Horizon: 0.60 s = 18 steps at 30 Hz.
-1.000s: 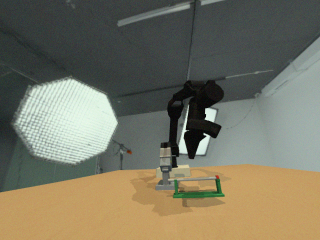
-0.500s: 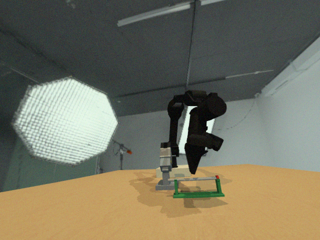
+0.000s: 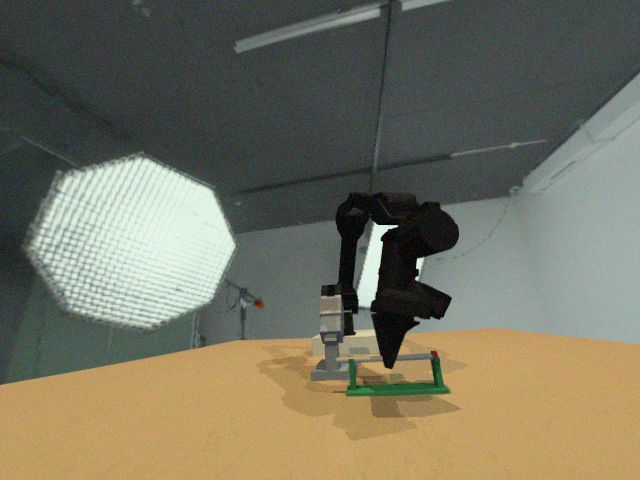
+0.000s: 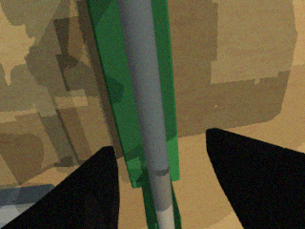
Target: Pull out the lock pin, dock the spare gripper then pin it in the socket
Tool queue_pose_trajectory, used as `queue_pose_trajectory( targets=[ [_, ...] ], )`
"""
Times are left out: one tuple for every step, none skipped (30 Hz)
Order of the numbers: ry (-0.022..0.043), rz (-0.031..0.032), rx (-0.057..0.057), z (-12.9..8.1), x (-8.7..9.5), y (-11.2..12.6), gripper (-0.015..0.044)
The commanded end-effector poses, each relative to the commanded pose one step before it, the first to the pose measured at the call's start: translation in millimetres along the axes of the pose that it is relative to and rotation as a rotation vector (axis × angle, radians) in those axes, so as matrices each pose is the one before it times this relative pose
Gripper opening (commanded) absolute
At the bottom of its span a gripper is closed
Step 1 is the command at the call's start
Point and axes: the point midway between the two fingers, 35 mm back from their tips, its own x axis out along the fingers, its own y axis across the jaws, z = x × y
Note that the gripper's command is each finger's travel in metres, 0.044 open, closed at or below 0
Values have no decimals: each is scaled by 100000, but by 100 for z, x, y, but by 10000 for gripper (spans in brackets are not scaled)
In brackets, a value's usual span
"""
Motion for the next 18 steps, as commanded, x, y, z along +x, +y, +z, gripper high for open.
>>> queue_pose_trajectory(
  targets=[
    [765, 821, -718, 74, 933, 220, 180],
    [0, 1, 0, 41, 159, 2, 180],
    [0, 1, 0, 41, 159, 3, 180],
    [0, 1, 0, 41, 159, 3, 180],
    [0, 1, 0, 40, 159, 4, 180],
    [0, 1, 0, 40, 159, 5, 180],
    [0, 1, 0, 40, 159, 6, 180],
    [0, 1, 0, 39, 159, 6, 180],
    [0, 1, 0, 39, 159, 7, 180],
    [0, 1, 0, 32, 129, 6, 180],
    [0, 1, 0, 19, 78, 4, 180],
    [0, 0, 0, 6, 26, 1, 180],
    [0, 0, 0, 0, 0, 0, 180],
    [0, 0, 0, 0, 0, 0, 180],
    [0, 0, 0, 0, 0, 0, 180],
    [0, 0, 0, 0, 0, 0, 180],
    [0, 0, 0, 0, 0, 0, 180],
    [0, 0, 0, 0, 0, 0, 154]
  ],
)
